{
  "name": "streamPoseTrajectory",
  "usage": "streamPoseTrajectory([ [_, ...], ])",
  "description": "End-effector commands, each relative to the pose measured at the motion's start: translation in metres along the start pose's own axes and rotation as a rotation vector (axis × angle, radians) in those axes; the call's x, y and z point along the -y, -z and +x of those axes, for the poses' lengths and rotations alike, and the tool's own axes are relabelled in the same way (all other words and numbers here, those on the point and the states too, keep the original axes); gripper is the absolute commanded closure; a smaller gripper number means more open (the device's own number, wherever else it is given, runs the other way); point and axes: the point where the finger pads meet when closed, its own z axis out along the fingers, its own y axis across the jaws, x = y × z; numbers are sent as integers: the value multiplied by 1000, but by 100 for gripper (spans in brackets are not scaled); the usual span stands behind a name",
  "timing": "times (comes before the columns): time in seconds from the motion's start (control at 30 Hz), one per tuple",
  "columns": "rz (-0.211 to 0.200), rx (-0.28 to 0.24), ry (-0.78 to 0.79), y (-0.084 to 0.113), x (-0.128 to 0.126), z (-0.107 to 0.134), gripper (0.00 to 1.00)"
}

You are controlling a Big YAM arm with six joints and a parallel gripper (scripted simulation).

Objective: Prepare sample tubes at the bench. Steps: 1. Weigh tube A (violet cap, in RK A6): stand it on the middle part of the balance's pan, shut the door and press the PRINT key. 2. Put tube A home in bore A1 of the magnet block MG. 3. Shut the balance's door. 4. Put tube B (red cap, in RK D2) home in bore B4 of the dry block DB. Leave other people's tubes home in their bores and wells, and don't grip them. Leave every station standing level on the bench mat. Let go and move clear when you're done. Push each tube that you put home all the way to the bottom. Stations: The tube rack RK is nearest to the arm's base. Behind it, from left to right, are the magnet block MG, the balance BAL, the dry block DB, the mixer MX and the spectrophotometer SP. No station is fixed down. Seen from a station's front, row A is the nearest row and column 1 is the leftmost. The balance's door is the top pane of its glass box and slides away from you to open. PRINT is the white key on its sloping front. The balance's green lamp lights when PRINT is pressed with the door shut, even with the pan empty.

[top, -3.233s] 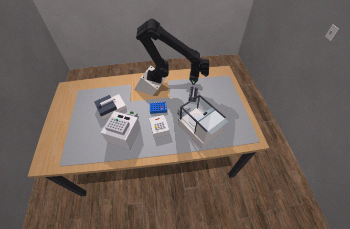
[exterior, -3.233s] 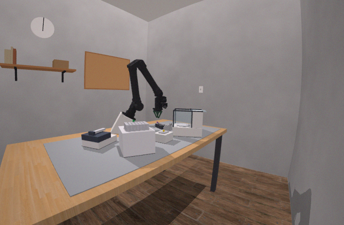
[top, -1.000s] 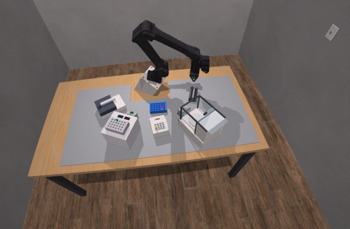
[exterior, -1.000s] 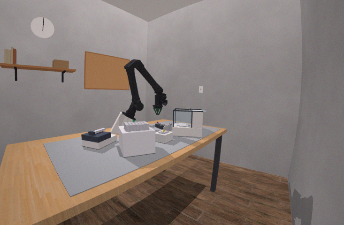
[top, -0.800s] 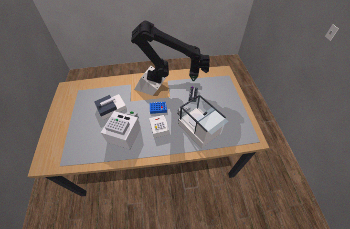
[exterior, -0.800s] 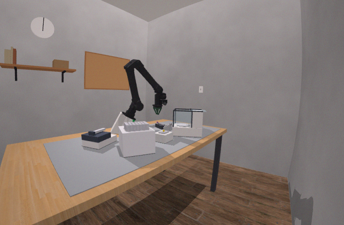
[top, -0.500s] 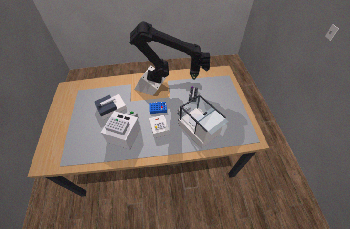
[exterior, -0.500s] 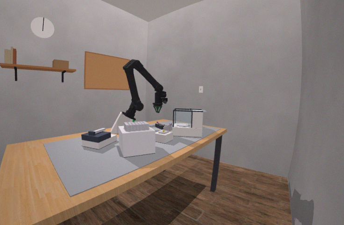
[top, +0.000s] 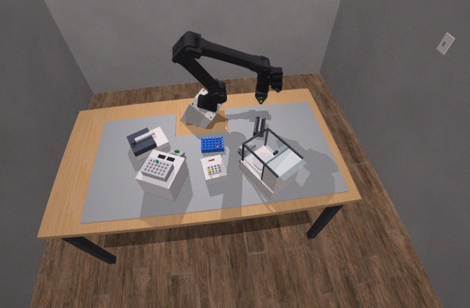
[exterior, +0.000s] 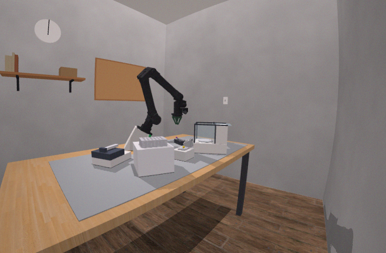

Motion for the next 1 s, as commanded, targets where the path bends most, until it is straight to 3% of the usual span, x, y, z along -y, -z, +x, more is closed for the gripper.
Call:
streamPoseTrajectory([
  [0.0,-14,42,-21,26,-1,-17,70],
  [0.1,-14,42,-21,28,-1,-17,70],
  [0.13,-6,15,-12,21,-2,-10,70],
  [0.2,-15,42,-21,33,-2,-17,70],
  [0.6,-16,40,-22,53,-2,-16,70],
  [0.7,-10,22,-16,48,-2,-11,70],
  [0.97,-18,41,-23,69,-2,-16,70],
])
